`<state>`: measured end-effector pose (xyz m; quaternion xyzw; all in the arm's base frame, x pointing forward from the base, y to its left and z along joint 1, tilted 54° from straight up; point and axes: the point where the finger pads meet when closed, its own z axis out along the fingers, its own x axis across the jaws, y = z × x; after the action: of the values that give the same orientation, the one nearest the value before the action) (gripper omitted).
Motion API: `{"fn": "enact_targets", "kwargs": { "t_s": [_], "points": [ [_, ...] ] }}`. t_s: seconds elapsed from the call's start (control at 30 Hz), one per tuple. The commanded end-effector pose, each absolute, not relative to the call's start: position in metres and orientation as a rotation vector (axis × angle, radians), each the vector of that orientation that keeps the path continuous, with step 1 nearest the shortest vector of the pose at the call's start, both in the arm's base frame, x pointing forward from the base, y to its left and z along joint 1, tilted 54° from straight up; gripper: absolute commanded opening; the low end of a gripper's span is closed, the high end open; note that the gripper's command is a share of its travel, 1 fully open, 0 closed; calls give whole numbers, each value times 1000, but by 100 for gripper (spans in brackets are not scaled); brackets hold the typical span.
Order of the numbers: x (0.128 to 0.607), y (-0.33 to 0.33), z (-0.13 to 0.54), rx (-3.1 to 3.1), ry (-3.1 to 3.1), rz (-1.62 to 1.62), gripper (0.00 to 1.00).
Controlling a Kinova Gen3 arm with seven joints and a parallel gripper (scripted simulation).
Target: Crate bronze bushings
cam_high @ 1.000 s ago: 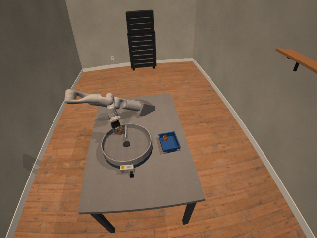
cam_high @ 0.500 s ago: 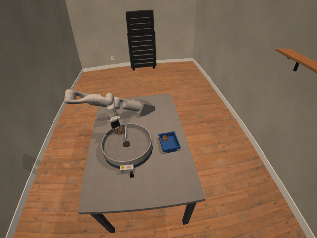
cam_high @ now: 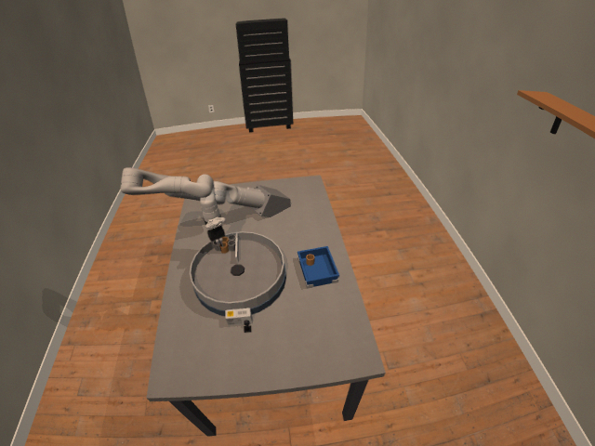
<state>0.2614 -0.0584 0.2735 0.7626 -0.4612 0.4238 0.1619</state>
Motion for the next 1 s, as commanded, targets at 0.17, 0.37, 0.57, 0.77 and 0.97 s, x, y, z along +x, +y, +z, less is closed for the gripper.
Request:
{"fn": "enact_targets", "kwargs": {
  "t_s": [0.17,0.37,0.57,0.77,0.97],
  "points": [
    [259,-53,277,2180,-1316,1211,0],
    [259,-53,277,2180,-1316,1211,0],
    [257,-50,280,2180,-1316,1211,0],
    [255,-48,282,2180,-1316,1211,0],
    [255,-48,282,2180,-1316,1211,0]
  ]
}}
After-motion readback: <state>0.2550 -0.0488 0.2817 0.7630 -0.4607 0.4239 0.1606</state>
